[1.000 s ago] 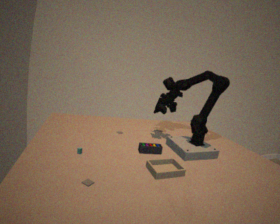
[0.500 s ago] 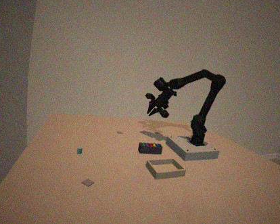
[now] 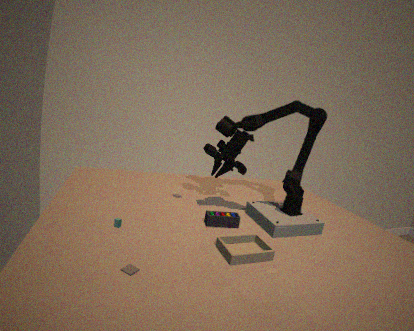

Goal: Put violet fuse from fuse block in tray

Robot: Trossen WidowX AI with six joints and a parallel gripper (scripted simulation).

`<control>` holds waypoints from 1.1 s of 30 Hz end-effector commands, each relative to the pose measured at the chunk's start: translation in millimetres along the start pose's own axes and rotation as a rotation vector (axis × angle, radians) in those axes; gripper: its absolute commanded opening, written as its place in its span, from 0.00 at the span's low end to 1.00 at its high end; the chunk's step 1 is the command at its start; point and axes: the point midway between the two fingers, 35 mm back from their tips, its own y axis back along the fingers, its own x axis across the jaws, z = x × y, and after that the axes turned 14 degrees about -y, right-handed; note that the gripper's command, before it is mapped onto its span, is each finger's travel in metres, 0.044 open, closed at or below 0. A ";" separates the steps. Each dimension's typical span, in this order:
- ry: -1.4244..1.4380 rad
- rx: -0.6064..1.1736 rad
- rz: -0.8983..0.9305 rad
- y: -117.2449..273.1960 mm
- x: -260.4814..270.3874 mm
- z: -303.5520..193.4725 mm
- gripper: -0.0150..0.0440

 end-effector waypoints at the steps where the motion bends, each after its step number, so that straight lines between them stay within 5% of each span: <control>1: 1.058 0.170 -0.088 -13.7 4.5 -71.2 0.37; 33: 2.971 0.671 0.121 -13.1 -23.1 -195.8 0.37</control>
